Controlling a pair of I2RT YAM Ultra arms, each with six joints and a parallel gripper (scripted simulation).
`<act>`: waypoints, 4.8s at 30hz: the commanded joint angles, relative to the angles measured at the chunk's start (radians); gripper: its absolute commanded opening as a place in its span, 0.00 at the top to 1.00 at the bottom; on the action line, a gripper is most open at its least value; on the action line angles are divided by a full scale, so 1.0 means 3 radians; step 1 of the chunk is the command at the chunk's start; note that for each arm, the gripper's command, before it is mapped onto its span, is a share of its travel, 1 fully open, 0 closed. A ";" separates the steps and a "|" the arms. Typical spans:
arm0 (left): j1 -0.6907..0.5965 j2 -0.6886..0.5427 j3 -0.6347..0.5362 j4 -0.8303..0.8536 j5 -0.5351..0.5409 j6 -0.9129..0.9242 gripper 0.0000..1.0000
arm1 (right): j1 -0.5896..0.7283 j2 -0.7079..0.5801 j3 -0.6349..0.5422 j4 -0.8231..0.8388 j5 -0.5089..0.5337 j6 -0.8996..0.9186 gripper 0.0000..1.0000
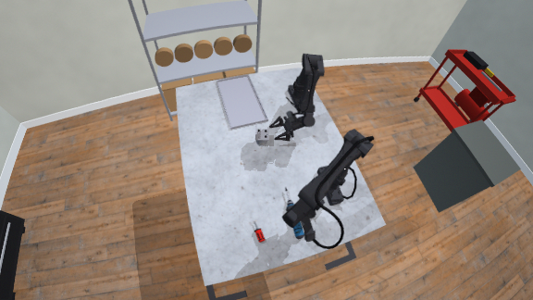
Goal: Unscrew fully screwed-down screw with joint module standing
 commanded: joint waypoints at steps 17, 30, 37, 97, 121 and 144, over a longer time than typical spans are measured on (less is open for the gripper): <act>-0.0001 -0.0014 0.0022 -0.0019 -0.0002 0.0006 0.35 | -0.0018 -0.0616 0.0112 -0.0716 0.0063 -0.0047 0.14; -0.0001 -0.0014 0.0022 -0.0019 -0.0002 0.0006 0.35 | -0.0018 -0.0904 0.0195 -0.1102 0.0063 -0.0034 0.14; -0.0001 -0.0014 0.0022 -0.0019 -0.0002 0.0006 0.35 | -0.0016 -0.1004 0.0259 -0.1324 0.0063 -0.0014 0.14; -0.0001 -0.0014 0.0022 -0.0019 -0.0002 0.0006 0.35 | -0.0259 -0.1718 0.0834 -0.2590 -0.0411 -0.0302 0.14; -0.0001 -0.0014 0.0022 -0.0019 -0.0002 0.0006 0.35 | -0.0843 -0.1596 0.1048 -0.2817 -0.1472 -0.0951 0.14; -0.0001 -0.0014 0.0022 -0.0019 -0.0002 0.0006 0.35 | -0.1351 -0.1677 0.1218 -0.3016 -0.2388 -0.1534 0.14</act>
